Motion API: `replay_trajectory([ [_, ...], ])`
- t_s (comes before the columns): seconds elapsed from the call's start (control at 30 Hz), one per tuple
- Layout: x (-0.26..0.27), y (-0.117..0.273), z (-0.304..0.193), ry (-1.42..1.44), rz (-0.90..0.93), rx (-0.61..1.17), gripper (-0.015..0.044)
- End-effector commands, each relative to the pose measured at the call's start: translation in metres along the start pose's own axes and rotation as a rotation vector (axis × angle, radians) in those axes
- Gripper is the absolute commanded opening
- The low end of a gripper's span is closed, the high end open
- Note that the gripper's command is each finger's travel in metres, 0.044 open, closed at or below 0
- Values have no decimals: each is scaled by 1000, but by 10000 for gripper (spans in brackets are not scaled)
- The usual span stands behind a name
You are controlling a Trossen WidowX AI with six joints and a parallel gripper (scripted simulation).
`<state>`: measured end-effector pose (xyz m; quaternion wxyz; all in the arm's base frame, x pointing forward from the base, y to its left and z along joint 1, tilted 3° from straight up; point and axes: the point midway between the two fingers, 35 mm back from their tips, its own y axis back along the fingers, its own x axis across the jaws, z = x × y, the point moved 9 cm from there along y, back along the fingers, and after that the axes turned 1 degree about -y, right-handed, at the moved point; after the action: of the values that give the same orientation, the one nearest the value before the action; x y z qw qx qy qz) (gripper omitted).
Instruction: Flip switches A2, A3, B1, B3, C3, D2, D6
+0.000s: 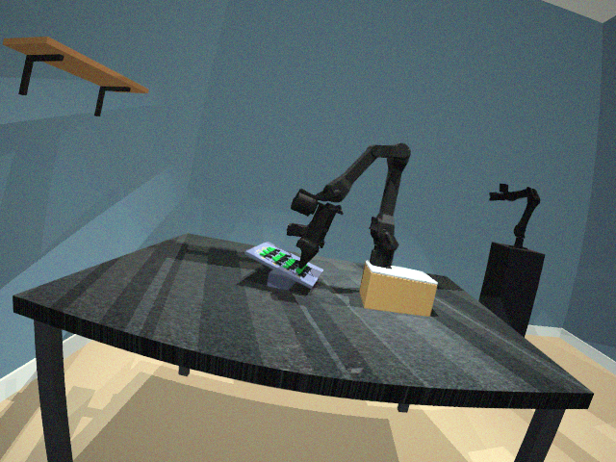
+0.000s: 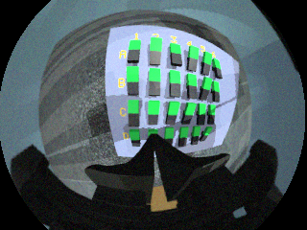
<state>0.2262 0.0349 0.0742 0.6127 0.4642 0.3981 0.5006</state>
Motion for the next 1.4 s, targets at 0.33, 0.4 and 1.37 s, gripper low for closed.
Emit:
replay_trajectory([
  [0.33, 0, -2, 0, 3, 3, 1, 0],
  [0.4, 0, -2, 0, 3, 3, 1, 0],
  [1.37, 0, -6, 0, 3, 3, 1, 0],
])
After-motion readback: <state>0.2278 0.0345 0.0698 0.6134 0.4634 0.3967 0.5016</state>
